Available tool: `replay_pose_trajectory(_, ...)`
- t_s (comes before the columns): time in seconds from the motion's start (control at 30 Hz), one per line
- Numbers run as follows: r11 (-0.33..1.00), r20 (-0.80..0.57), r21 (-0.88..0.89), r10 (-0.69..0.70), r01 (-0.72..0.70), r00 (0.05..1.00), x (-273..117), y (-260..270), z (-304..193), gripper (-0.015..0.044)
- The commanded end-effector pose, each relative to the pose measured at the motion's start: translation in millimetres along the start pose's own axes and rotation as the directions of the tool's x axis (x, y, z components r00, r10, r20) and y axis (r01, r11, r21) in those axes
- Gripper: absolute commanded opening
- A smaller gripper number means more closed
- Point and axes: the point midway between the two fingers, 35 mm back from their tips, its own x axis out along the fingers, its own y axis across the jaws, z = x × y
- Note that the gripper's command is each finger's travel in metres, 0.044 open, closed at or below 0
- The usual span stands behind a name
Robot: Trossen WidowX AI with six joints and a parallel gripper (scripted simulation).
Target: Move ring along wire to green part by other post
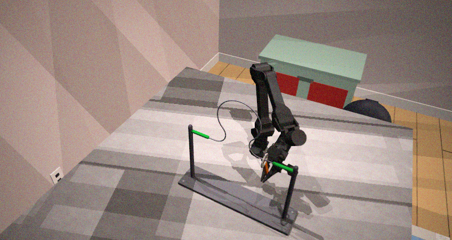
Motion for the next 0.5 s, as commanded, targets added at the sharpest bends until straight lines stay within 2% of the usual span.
replay_pose_trajectory(0.0, 1.0, 0.006, 0.011, 0.001, -0.001, 1.0, -1, 5, 3, -0.015)
replay_pose_trajectory(0.47, 1.0, 0.01, 0.013, 0.003, -0.003, 1.0, -2, 20, 3, -0.015)
